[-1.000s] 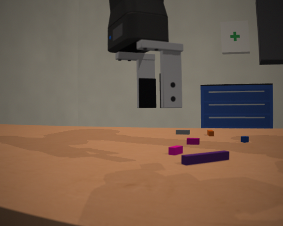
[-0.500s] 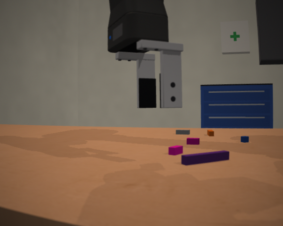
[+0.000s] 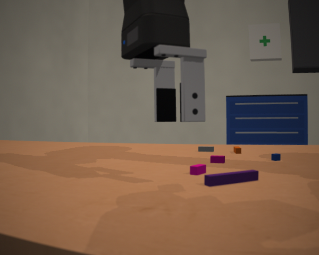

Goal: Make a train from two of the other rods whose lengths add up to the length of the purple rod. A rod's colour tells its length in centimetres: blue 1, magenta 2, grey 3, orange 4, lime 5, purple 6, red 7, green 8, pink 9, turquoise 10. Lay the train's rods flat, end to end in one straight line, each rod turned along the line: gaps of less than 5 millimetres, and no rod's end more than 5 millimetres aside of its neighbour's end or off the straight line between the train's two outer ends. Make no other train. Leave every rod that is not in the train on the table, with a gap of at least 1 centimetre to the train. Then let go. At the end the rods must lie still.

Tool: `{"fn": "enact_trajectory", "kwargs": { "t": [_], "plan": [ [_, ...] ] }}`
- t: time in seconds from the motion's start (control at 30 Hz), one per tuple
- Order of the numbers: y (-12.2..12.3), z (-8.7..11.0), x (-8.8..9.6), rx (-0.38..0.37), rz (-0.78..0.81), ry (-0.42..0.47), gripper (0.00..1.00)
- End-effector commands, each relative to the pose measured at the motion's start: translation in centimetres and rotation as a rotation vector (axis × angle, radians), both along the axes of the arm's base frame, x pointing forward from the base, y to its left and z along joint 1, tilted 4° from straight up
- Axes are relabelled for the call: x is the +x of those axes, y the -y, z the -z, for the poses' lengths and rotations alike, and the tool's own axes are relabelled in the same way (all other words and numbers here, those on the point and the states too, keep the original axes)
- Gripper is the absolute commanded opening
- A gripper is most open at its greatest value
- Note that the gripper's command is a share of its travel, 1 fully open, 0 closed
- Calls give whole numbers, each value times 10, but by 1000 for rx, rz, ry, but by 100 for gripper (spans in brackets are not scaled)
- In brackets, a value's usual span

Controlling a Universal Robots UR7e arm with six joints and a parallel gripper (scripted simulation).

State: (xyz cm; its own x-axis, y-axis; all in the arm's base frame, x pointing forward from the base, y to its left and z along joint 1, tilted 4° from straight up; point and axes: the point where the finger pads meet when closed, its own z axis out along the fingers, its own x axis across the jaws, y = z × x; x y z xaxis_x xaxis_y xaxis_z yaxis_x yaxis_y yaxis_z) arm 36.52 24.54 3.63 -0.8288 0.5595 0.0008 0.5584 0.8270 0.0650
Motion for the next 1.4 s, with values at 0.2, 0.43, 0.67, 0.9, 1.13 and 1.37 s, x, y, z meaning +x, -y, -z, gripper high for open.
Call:
{"fn": "enact_trajectory", "kwargs": {
  "t": [0.2, 0.43, 0.67, 0.9, 1.13, 1.37],
  "plan": [
    [0, 0, 0, 1, 0, 1, 100],
    [0, 0, 0, 1, 0, 1, 100],
    [0, 0, 0, 1, 0, 1, 100],
    [0, 0, 0, 1, 0, 1, 100],
    [4, 0, 1, 0, -23, 3, 100],
    [23, 0, 7, -5, -140, 9, 100]
  ]
}}
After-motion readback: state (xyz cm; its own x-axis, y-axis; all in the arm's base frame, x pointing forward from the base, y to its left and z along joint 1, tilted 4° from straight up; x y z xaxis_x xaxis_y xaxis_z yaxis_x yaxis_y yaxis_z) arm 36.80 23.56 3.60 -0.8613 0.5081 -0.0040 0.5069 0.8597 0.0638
